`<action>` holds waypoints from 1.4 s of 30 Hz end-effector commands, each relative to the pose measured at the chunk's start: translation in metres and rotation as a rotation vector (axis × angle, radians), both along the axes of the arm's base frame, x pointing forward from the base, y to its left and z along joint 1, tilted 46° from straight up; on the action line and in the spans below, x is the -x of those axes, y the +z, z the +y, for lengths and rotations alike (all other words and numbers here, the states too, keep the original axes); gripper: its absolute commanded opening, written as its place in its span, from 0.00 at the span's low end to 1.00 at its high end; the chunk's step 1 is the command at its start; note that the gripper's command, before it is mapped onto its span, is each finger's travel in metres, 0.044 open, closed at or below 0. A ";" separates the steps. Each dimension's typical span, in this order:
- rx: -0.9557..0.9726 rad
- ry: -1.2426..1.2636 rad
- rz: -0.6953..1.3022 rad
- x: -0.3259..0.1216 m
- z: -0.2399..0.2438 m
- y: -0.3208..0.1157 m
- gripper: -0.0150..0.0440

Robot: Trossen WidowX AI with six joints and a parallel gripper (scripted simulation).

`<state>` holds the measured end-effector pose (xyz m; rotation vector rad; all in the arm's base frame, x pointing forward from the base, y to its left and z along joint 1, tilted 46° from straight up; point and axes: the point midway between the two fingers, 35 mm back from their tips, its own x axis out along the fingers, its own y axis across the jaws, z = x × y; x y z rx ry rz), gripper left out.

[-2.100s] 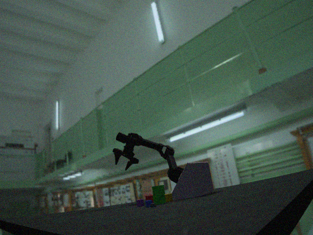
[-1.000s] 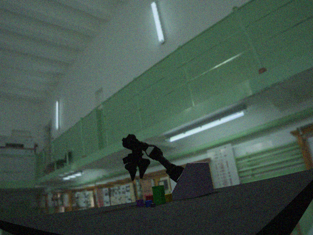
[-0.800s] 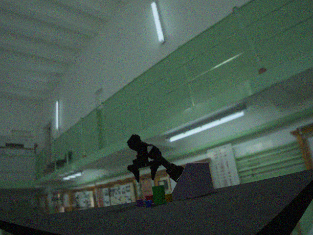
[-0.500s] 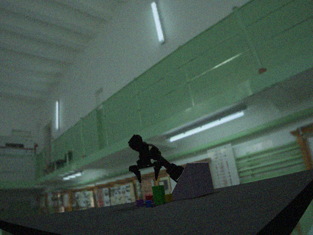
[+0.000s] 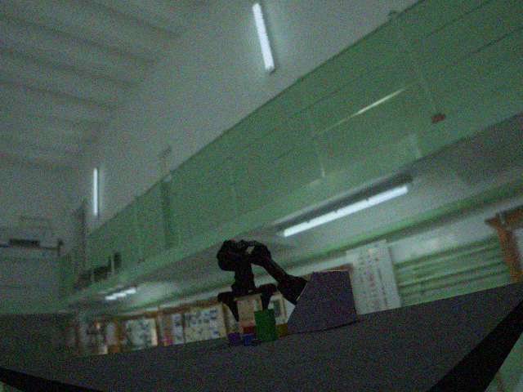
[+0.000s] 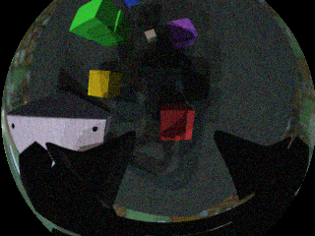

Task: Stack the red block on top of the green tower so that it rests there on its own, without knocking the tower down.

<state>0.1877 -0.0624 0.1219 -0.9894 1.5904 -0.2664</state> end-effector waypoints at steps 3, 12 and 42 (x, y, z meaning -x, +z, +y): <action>0.006 0.004 -0.009 -0.001 -0.006 -0.003 1.00; 0.003 0.004 -0.009 -0.003 -0.014 -0.012 1.00; 0.009 0.004 -0.011 -0.004 -0.042 -0.037 1.00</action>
